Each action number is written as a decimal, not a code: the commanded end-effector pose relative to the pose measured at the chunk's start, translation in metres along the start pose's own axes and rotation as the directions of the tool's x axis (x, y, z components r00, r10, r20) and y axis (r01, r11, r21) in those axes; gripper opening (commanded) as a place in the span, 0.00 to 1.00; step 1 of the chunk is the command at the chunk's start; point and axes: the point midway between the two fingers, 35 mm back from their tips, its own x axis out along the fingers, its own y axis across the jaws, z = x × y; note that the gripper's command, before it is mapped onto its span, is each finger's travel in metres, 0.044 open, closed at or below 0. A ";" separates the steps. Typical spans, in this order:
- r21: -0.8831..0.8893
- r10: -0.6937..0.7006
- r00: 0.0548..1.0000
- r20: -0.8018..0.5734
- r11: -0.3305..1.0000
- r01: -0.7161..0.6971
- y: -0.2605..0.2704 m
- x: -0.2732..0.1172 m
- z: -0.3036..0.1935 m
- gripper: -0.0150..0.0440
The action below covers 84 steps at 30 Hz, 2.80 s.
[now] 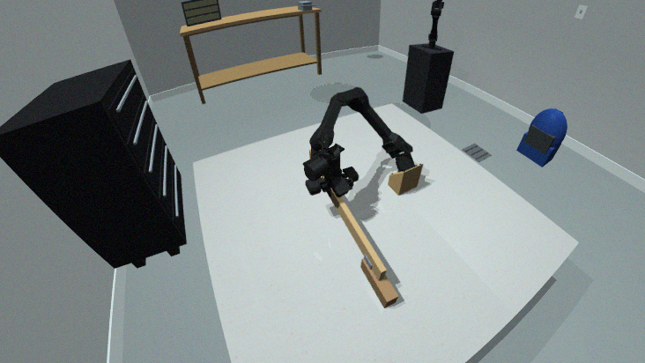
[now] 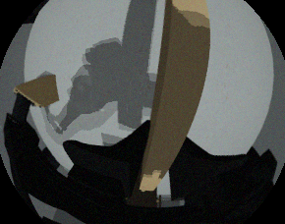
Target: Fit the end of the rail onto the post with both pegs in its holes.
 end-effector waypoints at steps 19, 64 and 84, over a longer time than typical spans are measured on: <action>-0.005 -0.004 1.000 -0.001 1.000 0.004 0.000 0.000 -0.008 0.25; -0.005 -0.004 1.000 -0.002 1.000 0.004 0.000 0.000 -0.021 0.25; -0.005 -0.004 1.000 -0.002 1.000 0.004 0.000 -0.002 -0.027 0.25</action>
